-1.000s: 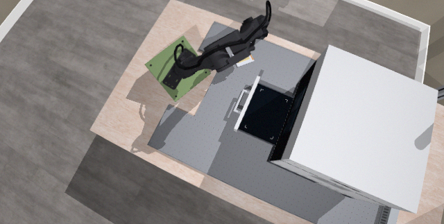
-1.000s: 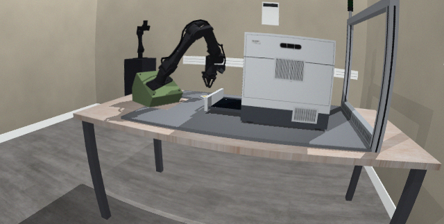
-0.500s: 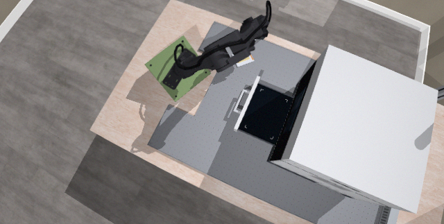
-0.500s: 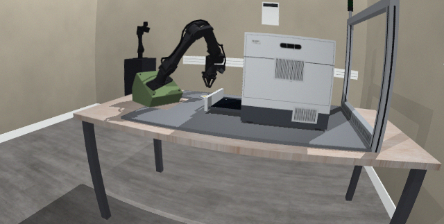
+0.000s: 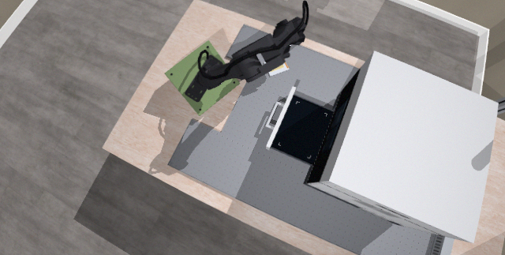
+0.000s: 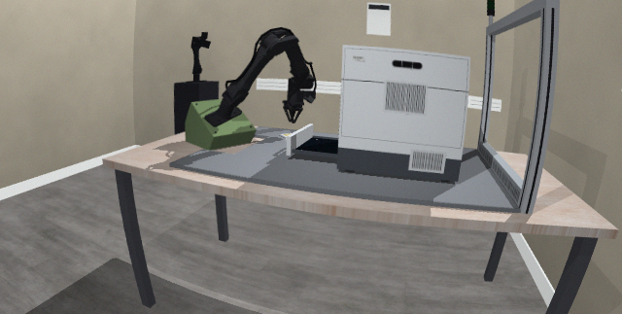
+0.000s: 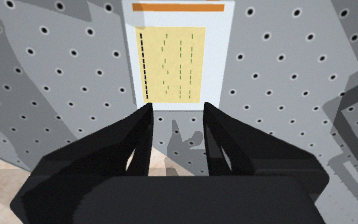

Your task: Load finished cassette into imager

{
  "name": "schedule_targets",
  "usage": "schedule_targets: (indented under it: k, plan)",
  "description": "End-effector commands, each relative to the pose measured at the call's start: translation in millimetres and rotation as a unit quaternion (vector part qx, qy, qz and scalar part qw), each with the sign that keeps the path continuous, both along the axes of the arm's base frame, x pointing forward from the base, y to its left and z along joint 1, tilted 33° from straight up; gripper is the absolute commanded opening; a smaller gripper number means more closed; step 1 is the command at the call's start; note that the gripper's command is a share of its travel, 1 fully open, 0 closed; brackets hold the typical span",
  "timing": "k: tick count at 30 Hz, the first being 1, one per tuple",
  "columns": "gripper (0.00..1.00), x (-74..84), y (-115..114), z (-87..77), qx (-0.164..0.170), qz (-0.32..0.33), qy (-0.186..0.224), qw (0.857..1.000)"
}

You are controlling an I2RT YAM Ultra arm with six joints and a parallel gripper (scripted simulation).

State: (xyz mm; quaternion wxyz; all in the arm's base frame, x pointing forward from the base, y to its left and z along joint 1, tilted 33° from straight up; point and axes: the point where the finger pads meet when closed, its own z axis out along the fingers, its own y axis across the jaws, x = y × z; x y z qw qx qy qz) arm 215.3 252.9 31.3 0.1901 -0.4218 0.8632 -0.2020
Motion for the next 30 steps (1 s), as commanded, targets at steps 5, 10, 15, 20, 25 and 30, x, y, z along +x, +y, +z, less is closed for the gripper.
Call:
schedule_targets:
  k: [5, 10, 15, 20, 25, 30]
  plan:
    - [1.00, 2.3, 15.6, 17.1, 0.025, 0.006, -0.018, 1.000]
    - [1.00, 2.2, 15.6, 17.1, 0.025, 0.006, -0.018, 1.000]
    - [1.00, 2.2, 15.6, 17.1, 0.025, 0.006, -0.018, 1.000]
    - [1.00, 2.2, 15.6, 17.1, 0.025, 0.006, -0.018, 1.000]
    - [1.00, 2.2, 15.6, 17.1, 0.025, 0.006, -0.018, 1.000]
    - [1.00, 2.2, 15.6, 17.1, 0.025, 0.006, -0.018, 1.000]
